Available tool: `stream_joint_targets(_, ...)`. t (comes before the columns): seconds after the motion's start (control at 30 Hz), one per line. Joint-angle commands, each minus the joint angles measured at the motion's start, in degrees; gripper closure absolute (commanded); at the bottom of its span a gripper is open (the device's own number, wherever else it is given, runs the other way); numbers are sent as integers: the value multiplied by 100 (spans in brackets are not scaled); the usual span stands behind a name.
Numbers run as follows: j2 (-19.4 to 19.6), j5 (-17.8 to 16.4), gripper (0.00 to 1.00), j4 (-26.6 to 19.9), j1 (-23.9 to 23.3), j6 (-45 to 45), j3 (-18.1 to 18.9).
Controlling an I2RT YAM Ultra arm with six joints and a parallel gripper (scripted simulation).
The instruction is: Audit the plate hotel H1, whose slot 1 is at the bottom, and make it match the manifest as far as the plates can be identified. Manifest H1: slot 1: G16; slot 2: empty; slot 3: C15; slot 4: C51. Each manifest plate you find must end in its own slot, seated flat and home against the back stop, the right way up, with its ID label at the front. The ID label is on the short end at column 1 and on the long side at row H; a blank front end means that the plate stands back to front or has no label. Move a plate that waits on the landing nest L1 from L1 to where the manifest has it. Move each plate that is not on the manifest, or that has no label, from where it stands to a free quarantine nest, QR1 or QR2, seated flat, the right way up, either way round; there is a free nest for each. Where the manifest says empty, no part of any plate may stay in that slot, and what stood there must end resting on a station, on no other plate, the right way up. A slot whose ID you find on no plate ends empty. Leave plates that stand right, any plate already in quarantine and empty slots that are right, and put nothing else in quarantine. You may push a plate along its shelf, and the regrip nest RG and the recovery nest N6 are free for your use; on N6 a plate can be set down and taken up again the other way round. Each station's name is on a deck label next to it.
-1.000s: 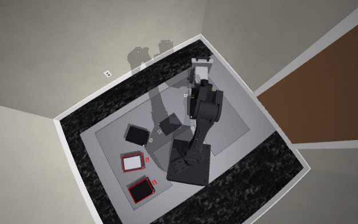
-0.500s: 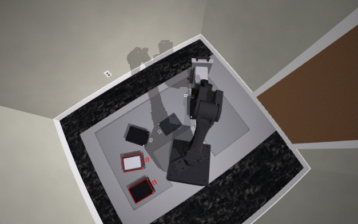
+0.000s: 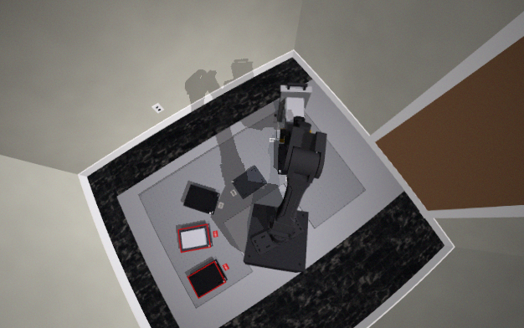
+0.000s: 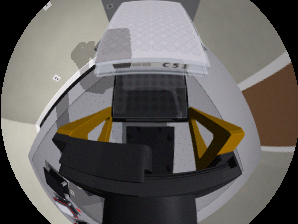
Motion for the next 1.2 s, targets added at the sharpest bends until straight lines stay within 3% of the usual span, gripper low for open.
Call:
stream_joint_targets(0.0,-39,4,0,23,3,4,27)
stream_joint_targets(0.2,-39,4,0,23,3,4,27)
stream_joint_targets(0.23,-274,-5,0,-160,-7,-1,-27)
stream_joint_targets(1.17,-728,-164,0,420,-189,-91,-1084)
